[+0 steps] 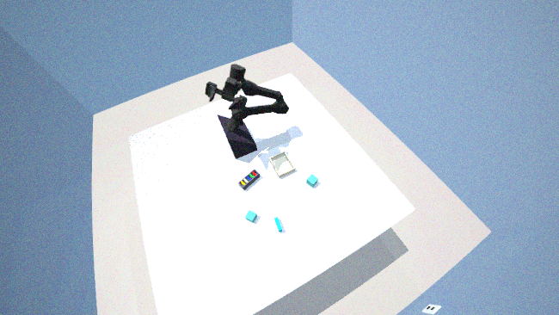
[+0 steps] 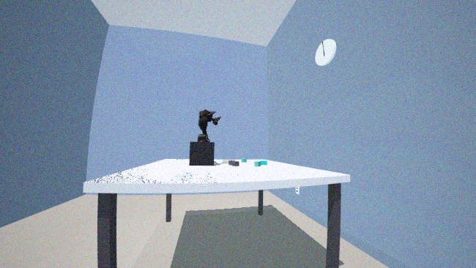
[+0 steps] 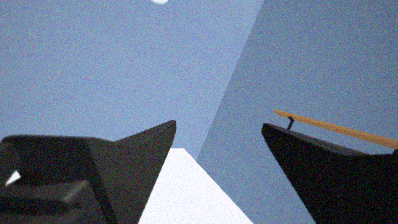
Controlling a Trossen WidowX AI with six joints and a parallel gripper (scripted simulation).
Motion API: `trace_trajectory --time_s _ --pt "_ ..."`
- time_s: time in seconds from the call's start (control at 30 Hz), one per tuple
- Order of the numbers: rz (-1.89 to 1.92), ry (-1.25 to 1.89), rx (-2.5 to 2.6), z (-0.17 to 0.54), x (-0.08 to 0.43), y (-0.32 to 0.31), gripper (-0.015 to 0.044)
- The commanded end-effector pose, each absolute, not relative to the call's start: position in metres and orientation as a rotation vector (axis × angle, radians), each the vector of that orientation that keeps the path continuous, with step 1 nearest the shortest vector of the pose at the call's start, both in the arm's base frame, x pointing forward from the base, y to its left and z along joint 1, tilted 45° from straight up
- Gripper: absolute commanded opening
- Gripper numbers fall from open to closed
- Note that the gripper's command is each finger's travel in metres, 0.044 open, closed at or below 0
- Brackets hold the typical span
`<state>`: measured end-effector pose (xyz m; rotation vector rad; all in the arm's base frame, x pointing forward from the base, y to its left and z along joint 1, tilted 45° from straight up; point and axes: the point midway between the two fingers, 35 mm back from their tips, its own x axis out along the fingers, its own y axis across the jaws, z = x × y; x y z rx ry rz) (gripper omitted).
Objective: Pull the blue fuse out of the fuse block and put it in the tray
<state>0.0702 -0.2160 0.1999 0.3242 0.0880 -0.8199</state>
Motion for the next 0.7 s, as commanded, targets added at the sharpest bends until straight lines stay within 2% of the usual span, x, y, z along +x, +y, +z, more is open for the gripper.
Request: trace_trajectory --time_s 0.0,0.37,0.67 --pt "-0.813 0.092 0.328 0.199 0.071 -0.216 0.0374" --pt "-0.43 0.412 0.556 0.148 0.159 -0.223 0.0085" --pt "0.018 0.769 0.575 0.077 0.241 -0.173 0.0074"
